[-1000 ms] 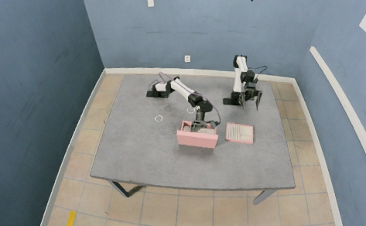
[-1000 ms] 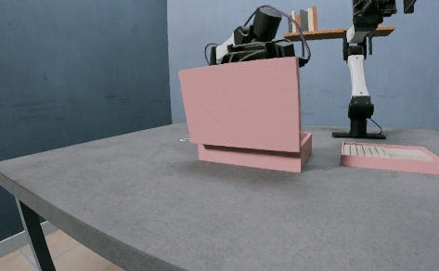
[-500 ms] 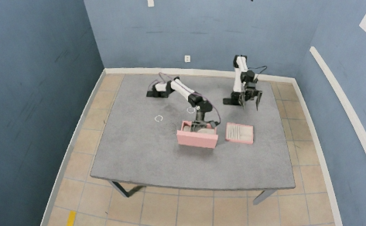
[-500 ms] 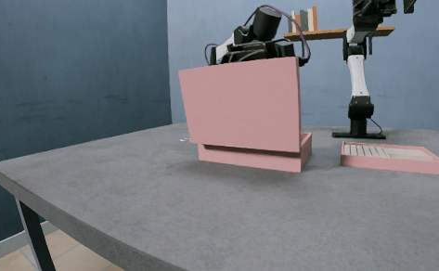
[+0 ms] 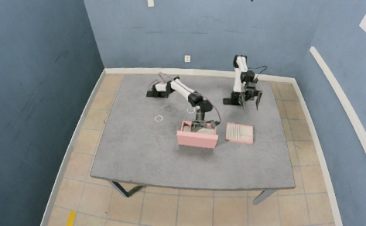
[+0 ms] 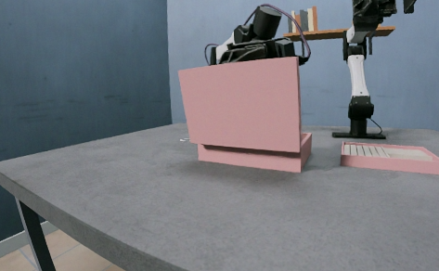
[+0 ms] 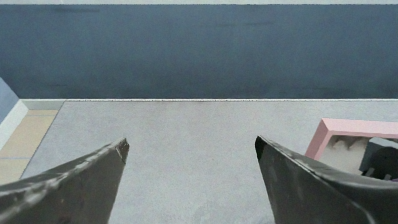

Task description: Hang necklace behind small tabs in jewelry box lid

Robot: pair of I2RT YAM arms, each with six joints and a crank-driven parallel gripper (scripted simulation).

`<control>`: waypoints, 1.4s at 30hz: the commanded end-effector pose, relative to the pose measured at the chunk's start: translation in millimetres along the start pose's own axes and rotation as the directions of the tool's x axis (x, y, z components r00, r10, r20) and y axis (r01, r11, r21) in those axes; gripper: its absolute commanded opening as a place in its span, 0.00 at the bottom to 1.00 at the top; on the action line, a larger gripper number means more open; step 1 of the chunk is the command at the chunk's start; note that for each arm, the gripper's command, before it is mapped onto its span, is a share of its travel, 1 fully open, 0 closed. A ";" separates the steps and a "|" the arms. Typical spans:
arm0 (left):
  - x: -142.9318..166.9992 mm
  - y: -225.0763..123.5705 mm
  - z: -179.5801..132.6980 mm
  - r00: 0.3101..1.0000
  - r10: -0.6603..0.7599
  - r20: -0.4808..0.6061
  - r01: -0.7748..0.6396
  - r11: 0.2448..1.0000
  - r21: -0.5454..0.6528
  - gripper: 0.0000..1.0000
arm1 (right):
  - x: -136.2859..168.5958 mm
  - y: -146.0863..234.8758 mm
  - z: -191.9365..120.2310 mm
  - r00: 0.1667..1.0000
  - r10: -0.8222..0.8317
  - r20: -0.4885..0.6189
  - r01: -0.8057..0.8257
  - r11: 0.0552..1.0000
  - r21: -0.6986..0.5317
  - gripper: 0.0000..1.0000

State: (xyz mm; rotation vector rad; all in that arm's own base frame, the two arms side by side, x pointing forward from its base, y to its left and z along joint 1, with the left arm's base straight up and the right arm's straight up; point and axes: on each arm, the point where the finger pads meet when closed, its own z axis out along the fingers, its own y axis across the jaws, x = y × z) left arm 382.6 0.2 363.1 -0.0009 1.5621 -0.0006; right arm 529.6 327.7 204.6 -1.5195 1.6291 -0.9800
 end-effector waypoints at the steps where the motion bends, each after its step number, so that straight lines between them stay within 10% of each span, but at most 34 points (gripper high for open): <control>1: -9.2 2.7 -4.0 1.000 0.005 0.023 -0.004 1.000 -0.010 1.00 | -1.9 -19.8 -9.8 0.999 0.034 0.016 -0.035 0.998 0.043 0.10; 42: -9.2 2.7 -4.0 1.000 0.005 0.023 -0.004 1.000 -0.010 1.00 | 6.3 -43.1 -24.9 0.997 0.068 0.032 -0.070 0.995 0.068 0.04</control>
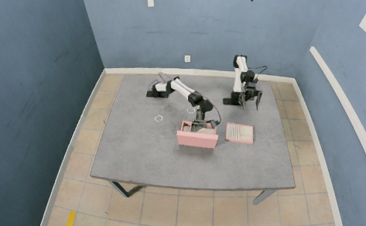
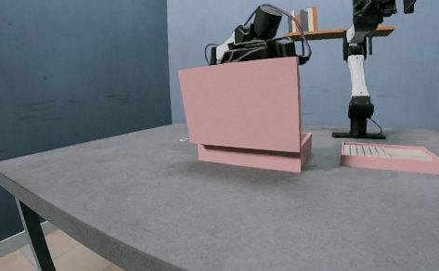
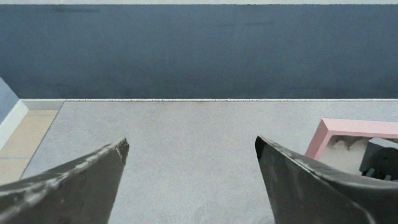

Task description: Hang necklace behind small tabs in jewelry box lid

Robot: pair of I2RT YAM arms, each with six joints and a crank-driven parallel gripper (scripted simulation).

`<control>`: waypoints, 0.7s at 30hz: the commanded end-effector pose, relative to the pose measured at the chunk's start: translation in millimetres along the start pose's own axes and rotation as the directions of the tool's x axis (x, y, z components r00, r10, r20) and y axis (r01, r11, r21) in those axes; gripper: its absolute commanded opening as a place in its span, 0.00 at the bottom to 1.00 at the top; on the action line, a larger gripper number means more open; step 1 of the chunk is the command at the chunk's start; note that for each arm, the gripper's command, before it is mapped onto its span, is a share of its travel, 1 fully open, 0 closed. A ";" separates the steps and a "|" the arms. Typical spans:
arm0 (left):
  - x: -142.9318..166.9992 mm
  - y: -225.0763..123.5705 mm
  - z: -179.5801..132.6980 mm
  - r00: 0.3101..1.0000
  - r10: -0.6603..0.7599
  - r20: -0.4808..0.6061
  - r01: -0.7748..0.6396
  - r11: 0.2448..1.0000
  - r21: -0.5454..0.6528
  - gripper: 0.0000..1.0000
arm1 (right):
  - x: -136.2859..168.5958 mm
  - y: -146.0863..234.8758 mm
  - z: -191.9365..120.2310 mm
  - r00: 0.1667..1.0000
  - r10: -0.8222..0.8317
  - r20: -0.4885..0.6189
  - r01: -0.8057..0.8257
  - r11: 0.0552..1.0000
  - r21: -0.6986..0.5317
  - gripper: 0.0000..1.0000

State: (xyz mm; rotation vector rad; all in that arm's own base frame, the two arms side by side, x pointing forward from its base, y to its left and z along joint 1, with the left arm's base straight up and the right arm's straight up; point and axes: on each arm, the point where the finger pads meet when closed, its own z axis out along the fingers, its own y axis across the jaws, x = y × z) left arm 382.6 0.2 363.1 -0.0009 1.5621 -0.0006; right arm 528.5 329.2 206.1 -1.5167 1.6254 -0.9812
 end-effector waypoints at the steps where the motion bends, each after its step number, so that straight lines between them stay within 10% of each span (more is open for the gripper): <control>1: -9.2 2.7 -4.0 1.000 0.005 0.023 -0.004 1.000 -0.010 1.00 | 9.2 -43.0 -21.8 0.997 0.070 0.028 -0.071 0.995 0.064 0.04; 21: -9.2 2.7 -4.0 1.000 0.005 0.023 -0.004 1.000 -0.010 1.00 | 2.4 -33.4 -45.8 0.998 0.049 0.034 -0.051 0.997 0.056 0.04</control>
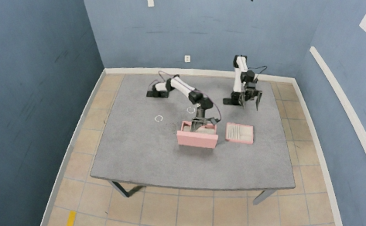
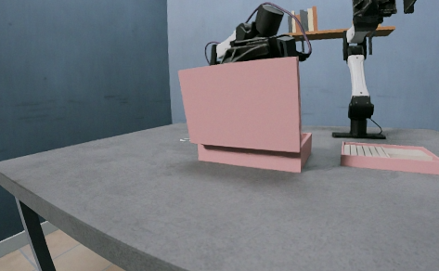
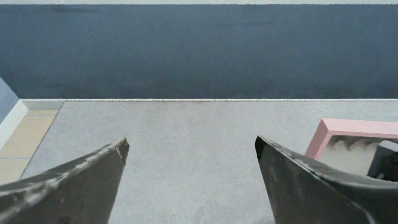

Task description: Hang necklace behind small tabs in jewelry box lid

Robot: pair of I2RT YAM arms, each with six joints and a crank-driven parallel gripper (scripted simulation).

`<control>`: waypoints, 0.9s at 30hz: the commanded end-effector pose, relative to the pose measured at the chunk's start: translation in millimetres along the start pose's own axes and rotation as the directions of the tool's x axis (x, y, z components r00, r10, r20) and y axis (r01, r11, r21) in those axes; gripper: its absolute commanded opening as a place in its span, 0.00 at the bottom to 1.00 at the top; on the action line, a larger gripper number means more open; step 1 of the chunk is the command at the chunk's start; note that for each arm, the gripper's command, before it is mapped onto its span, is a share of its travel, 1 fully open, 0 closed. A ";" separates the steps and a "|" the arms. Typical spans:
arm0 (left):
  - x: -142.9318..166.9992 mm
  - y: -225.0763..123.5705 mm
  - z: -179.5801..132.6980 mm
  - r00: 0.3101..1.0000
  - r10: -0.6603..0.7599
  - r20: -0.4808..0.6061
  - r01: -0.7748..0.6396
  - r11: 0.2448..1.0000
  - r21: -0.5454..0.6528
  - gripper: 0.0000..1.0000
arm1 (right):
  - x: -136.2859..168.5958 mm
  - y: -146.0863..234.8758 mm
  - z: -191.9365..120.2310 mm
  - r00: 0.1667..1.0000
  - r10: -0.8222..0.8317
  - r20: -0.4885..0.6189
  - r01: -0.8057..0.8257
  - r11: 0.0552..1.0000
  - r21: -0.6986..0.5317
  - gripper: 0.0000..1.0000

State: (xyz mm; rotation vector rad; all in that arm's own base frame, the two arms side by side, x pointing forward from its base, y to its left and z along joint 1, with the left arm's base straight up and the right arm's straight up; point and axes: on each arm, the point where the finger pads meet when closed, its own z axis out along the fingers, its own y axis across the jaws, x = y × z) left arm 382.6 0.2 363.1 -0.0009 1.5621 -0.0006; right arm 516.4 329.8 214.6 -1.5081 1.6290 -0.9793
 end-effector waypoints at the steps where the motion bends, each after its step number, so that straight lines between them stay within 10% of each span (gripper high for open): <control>1: -9.2 2.7 -4.0 1.000 0.005 0.023 -0.004 1.000 -0.010 1.00 | 1.8 -31.0 -32.7 0.998 0.053 0.035 -0.055 0.997 0.053 0.04; 27: -9.2 2.7 -4.0 1.000 0.005 0.023 -0.004 1.000 -0.010 1.00 | 5.8 -24.8 -67.3 0.999 0.037 0.026 -0.038 0.999 0.036 0.04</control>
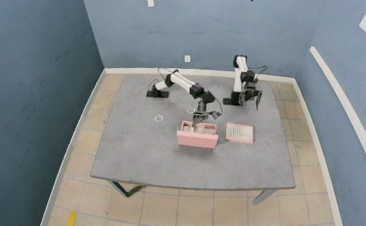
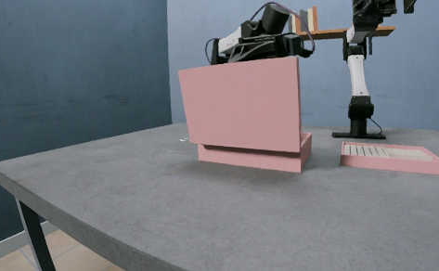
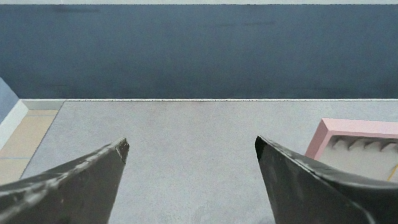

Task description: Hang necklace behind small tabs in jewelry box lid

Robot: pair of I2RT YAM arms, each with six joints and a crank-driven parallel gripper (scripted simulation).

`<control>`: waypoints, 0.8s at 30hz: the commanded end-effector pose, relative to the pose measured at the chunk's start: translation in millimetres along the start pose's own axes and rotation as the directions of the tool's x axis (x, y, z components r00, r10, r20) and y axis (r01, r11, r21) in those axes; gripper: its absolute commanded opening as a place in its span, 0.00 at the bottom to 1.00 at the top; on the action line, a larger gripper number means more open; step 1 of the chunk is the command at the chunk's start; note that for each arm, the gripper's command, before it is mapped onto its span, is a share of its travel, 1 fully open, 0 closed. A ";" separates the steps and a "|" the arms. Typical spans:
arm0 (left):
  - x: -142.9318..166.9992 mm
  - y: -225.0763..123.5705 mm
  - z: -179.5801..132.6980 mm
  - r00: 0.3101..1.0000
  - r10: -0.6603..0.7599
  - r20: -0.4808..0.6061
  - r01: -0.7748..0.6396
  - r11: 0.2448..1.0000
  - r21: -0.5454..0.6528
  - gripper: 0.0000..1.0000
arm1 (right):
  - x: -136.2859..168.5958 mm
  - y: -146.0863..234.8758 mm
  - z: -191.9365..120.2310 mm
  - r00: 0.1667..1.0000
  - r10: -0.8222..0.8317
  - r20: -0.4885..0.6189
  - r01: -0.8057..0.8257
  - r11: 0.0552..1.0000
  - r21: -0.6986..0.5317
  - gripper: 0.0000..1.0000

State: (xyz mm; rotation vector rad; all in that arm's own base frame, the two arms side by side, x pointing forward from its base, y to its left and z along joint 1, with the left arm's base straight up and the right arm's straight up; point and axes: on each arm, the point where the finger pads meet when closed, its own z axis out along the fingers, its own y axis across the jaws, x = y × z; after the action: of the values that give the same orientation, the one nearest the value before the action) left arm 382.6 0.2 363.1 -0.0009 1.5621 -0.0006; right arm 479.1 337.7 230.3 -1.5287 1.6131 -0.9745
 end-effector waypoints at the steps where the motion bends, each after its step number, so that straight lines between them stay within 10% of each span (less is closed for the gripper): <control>1: -9.2 2.7 -4.0 1.000 0.005 0.023 -0.004 1.000 -0.010 1.00 | 11.0 -28.4 -28.4 0.999 0.053 0.014 -0.054 0.998 0.040 0.04; 24: -9.2 2.7 -4.0 1.000 0.005 0.023 -0.004 1.000 -0.010 1.00 | 12.9 -27.5 -31.6 0.999 0.052 0.001 -0.052 0.998 0.037 0.00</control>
State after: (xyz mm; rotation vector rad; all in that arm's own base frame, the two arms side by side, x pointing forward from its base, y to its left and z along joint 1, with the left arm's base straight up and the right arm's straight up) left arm 382.6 0.2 363.1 -0.0009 1.5621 -0.0006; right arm 465.1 334.8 244.0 -1.5066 1.6195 -0.9759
